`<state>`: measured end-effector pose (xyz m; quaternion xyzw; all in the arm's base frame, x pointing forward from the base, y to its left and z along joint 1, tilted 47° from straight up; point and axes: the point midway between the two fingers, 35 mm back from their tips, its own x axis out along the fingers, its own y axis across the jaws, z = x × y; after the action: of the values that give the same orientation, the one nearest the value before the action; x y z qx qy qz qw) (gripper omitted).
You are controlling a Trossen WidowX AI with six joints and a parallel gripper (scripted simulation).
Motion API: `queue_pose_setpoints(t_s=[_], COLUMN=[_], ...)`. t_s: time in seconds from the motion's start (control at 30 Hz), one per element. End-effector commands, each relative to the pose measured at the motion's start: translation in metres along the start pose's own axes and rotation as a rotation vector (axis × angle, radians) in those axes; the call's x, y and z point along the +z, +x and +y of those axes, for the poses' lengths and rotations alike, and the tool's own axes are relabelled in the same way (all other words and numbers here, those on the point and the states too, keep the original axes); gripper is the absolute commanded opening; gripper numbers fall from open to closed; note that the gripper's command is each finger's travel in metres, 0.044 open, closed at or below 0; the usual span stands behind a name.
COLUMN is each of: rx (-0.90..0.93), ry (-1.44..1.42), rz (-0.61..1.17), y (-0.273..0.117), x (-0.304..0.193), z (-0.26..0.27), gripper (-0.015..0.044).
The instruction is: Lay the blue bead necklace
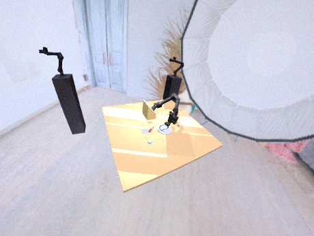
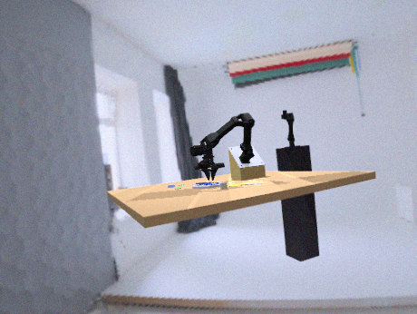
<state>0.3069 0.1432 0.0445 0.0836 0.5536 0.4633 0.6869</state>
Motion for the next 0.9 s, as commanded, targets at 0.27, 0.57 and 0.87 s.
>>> queue_pose_setpoints(t_s=[0.27, 0.57, 0.87], rx=[0.002, 0.002, 0.002], ry=[-1.081, -1.081, -1.081], rz=[-0.002, -0.002, -0.002], y=[-0.0149, -0.0149, -0.0075], x=[-0.0046, -0.0046, -0.0045], z=[-0.0034, -0.0034, -0.0035], gripper=[0.0120, 0.0120, 0.0120])
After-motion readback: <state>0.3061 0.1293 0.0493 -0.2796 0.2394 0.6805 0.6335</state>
